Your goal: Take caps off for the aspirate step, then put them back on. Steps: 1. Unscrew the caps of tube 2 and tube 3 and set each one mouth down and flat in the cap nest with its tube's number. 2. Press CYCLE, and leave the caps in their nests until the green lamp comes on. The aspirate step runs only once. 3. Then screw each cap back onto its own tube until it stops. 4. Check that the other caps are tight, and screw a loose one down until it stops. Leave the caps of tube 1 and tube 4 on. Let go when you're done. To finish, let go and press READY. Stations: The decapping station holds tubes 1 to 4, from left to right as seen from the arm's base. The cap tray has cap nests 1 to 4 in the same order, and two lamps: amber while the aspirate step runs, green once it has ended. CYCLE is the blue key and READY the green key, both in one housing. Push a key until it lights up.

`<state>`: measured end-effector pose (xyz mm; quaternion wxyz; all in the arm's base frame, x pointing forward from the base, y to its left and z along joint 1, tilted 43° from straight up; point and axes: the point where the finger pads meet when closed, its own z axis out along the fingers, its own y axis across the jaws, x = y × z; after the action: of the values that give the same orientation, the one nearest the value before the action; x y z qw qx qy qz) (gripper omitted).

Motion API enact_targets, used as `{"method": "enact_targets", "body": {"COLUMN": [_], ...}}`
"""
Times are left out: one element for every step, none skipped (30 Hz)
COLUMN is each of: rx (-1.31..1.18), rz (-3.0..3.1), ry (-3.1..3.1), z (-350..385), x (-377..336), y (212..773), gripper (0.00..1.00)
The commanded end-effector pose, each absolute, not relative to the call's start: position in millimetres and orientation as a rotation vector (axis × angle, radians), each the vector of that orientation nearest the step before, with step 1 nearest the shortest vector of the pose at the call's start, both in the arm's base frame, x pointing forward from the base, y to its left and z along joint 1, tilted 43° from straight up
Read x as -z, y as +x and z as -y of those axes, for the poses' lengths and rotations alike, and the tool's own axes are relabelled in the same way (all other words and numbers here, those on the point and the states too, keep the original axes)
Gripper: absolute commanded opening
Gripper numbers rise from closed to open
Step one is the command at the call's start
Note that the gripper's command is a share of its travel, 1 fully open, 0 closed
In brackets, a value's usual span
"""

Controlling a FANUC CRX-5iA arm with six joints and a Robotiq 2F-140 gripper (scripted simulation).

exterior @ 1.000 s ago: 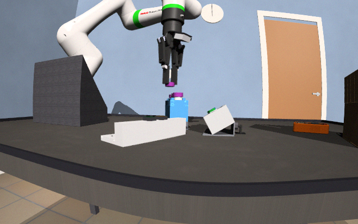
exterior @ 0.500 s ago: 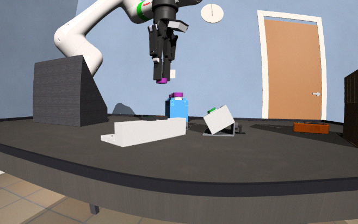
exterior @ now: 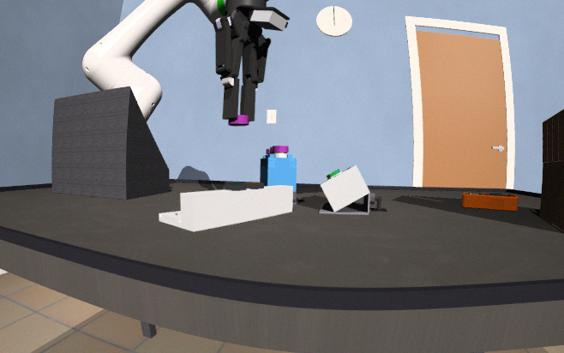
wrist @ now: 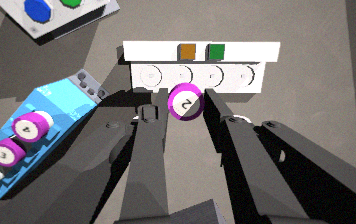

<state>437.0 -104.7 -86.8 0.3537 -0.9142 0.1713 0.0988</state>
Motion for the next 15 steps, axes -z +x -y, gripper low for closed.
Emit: {"method": "enact_targets", "body": {"rx": [-0.254, -0.254, -0.254, -0.254, -0.254, -0.254, -0.254, -0.254, -0.254, -0.254, -0.254, -0.254, -0.254, -0.254, -0.254], "rz": [-0.442, -0.442, -0.442, -0.442, -0.442, -0.442, -0.442, -0.442, -0.442, -0.442, -0.442, -0.442, -0.442, -0.442, -0.442], "ry": [-2.365, -2.365, -2.364, -2.364, -2.364, -2.364, -2.364, -2.364, -2.364, -2.364, -2.364, -2.364, -2.364, -2.364, -2.364], "z": [106, 106, 106, 103, 100, 100, 100, 96, 93, 89, 86, 83, 79, 76, 72], "x": [87, 87, 87, 90, 94, 94, 94, 98, 101, 105, 109, 112, 116, 120, 123], "y": [438, 438, 438, 438, 437, 437, 437, 437, 437, 436, 436, 436, 435, 435, 435], "gripper": [0.3, 0.3, 0.3, 0.3, 0.3, 0.3, 0.3, 0.3, 0.3, 0.3, 0.3, 0.3, 0.3, 0.3, 0.3]}}
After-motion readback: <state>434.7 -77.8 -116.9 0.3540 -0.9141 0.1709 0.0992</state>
